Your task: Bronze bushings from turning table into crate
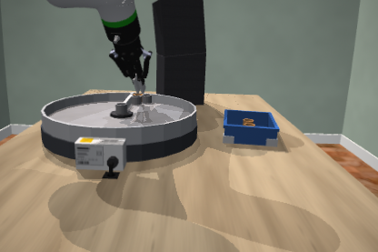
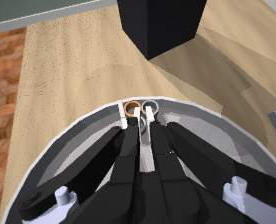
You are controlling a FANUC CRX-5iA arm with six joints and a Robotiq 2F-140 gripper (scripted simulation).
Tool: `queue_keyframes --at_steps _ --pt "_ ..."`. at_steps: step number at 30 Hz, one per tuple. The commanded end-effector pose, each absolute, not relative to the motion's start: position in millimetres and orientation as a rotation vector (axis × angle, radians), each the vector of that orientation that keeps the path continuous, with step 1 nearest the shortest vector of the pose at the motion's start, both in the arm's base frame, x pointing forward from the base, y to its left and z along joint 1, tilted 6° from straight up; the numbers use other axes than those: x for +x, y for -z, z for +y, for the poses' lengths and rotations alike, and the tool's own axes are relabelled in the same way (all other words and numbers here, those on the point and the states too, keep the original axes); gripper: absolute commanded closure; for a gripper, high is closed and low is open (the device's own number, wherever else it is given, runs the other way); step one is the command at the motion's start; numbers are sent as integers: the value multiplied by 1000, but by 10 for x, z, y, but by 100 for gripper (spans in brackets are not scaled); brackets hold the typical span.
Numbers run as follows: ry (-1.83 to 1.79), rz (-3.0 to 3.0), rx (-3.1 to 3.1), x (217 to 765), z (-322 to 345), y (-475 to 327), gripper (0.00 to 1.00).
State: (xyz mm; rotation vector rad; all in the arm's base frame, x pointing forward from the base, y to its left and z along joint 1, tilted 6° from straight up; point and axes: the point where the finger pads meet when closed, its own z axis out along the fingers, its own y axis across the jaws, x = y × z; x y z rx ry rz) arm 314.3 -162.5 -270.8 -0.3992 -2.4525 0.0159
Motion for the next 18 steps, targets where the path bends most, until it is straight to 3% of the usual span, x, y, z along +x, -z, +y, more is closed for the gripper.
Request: queue_keyframes --at_steps 1,18 --pt "-16 -2453 -399 3145 -1631 2751 94" --pt "-16 -2453 -399 3146 -1632 2768 94"
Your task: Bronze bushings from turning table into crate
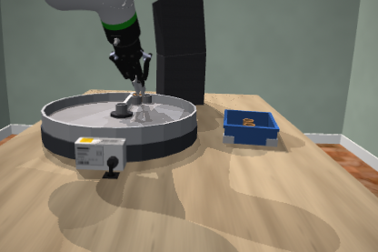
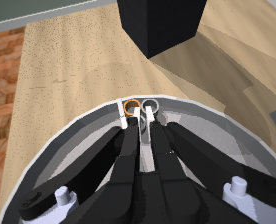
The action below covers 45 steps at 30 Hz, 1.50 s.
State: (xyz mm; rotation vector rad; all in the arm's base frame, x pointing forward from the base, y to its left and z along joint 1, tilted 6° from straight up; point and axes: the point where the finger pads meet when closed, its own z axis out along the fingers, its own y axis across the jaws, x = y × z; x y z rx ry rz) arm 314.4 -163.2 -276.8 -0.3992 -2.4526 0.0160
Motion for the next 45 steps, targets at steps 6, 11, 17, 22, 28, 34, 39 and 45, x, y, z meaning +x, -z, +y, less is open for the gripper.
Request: queue_keyframes --at_steps 6,11,17,22,28,34,39,45 --pt "-16 -2453 -399 3146 -1632 2768 94" --pt "-16 -2453 -399 3146 -1632 2768 94" --pt "-16 -2453 -399 3146 -1632 2768 94" --pt "-16 -2453 -399 3146 -1632 2768 94" --pt "-16 -2453 -399 3147 -1640 2832 94" --pt "-16 -2453 -399 3148 -1645 2877 94" --pt "-16 -2453 -399 3148 -1645 2877 94" --pt "-16 -2453 -399 3148 -1645 2877 94"
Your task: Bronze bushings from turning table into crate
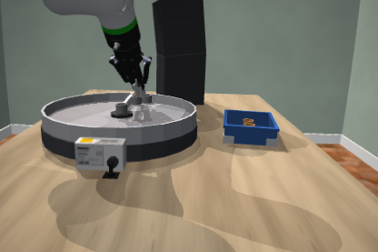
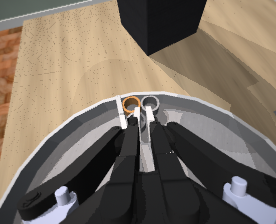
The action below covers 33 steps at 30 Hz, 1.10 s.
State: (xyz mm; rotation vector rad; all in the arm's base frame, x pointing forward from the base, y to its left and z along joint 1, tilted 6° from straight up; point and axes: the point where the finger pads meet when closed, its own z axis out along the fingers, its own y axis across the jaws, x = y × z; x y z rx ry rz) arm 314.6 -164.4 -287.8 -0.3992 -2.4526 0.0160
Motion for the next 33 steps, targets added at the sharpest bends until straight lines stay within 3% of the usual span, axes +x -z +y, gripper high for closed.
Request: queue_keyframes --at_steps 1,22,23,33 --pt "-16 -2453 -399 3148 -1645 2877 94" --pt "-16 -2453 -399 3148 -1645 2877 94" --pt "-16 -2453 -399 3148 -1645 2877 100" --pt "-16 -2453 -399 3148 -1645 2877 100"
